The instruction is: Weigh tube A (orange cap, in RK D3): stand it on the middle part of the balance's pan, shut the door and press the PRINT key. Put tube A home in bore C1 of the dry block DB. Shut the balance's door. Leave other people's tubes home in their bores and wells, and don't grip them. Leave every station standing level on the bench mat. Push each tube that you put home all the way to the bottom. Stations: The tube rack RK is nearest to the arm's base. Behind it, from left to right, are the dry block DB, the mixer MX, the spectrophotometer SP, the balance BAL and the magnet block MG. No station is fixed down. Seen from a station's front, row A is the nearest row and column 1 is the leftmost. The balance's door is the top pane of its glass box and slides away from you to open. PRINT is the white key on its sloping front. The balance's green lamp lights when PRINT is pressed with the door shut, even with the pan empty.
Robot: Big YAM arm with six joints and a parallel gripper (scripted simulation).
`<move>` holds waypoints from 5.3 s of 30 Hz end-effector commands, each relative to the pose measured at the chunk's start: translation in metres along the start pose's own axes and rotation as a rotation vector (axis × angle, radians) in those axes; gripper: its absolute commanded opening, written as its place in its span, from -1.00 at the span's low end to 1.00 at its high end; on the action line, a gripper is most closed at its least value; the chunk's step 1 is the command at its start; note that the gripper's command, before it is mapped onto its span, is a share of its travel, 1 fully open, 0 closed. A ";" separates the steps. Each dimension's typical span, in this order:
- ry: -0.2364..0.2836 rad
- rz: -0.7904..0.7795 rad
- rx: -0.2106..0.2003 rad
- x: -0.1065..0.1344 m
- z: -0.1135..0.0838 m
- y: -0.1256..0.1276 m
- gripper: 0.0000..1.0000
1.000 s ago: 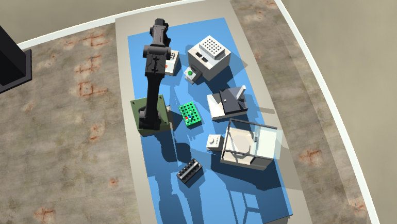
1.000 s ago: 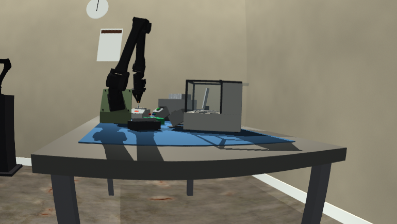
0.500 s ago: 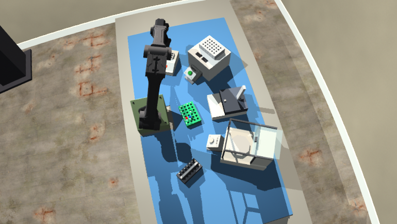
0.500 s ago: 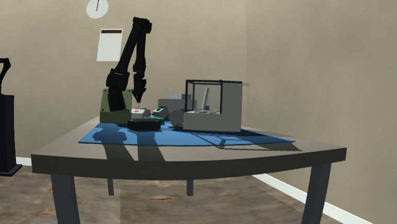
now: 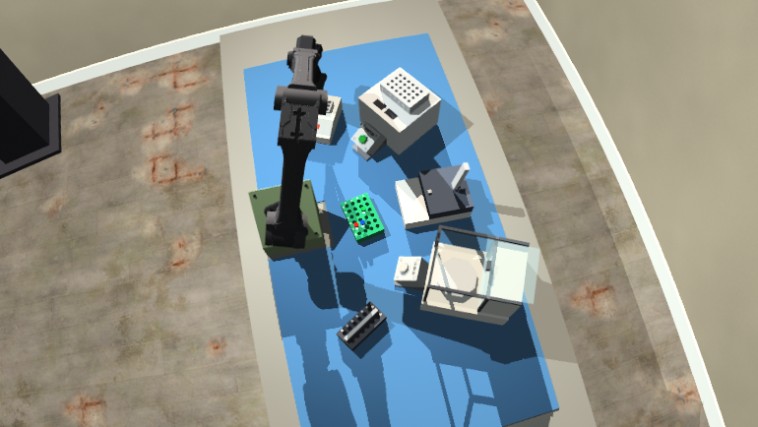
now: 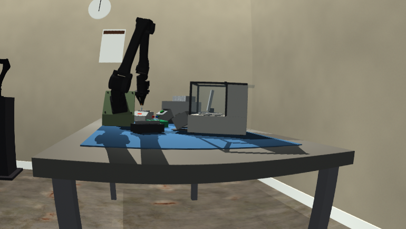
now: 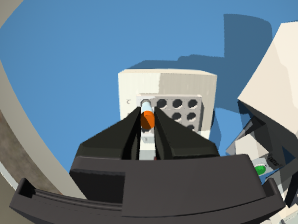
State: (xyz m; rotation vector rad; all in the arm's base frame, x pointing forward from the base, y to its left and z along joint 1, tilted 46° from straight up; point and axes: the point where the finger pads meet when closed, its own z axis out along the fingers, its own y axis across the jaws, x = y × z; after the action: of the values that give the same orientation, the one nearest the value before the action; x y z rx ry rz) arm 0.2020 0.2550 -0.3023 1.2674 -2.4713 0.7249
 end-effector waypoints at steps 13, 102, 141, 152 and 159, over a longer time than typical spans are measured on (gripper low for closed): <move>-0.029 0.004 -0.002 -0.017 -0.009 0.001 -0.82; -0.021 0.006 -0.004 -0.026 -0.005 0.002 -0.82; -0.022 0.007 -0.005 -0.028 -0.004 0.001 -0.82; -0.023 0.008 -0.005 -0.029 -0.004 0.001 -0.82; -0.022 0.008 -0.005 -0.029 -0.004 0.001 -0.82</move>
State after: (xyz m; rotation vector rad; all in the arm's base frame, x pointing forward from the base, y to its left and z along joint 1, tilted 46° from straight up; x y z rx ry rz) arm 0.2028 0.2587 -0.3017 1.2720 -2.4677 0.7270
